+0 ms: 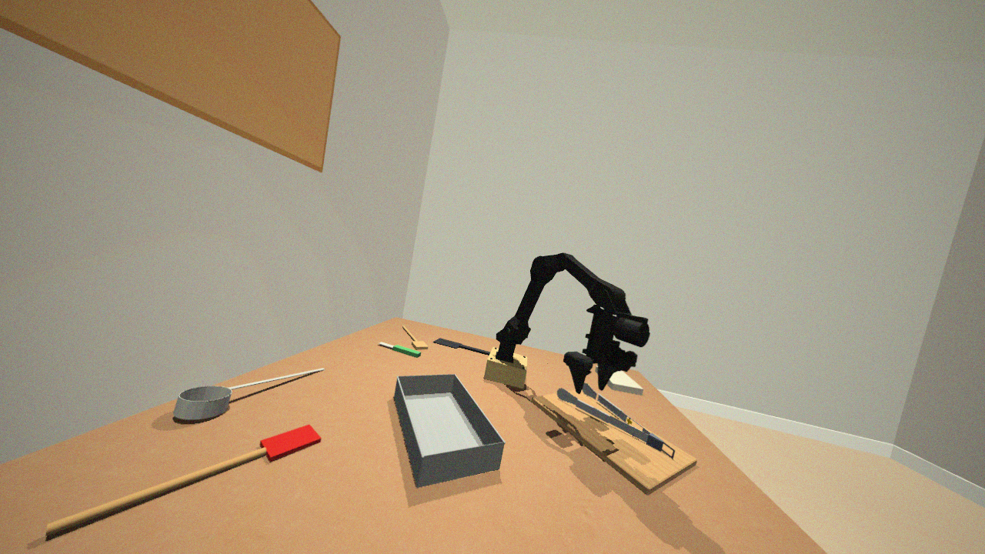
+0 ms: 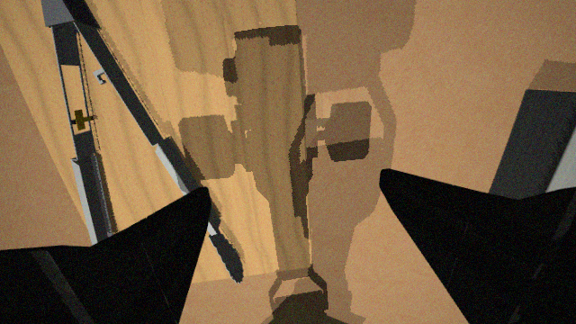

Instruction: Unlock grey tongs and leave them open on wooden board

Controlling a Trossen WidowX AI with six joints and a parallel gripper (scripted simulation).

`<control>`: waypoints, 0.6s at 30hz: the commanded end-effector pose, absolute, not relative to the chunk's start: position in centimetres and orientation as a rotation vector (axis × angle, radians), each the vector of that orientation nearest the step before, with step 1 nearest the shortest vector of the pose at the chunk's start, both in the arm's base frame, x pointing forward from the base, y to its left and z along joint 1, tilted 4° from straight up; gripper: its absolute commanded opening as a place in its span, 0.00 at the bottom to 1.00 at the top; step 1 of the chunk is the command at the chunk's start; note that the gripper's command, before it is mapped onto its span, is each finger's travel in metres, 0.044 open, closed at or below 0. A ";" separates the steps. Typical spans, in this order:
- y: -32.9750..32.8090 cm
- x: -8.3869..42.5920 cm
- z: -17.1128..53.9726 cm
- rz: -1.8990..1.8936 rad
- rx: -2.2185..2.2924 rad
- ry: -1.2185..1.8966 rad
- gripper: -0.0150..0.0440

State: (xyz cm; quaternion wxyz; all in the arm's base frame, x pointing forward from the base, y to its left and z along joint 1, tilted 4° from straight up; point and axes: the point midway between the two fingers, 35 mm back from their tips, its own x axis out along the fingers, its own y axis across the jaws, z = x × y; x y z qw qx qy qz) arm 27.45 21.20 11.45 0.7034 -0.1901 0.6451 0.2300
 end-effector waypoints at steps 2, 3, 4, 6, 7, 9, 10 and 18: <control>19.9 27.6 12.2 0.533 -0.437 1.441 1.00; 19.9 27.6 12.4 0.533 -0.437 1.440 1.00; 19.9 27.6 12.8 0.531 -0.436 1.440 1.00; 19.9 27.4 14.2 0.525 -0.432 1.438 1.00; 19.9 27.3 15.0 0.521 -0.429 1.437 1.00; 19.9 27.1 16.6 0.515 -0.425 1.435 1.00; 19.9 27.0 16.8 0.514 -0.424 1.435 1.00; 19.9 27.0 16.8 0.514 -0.424 1.435 1.00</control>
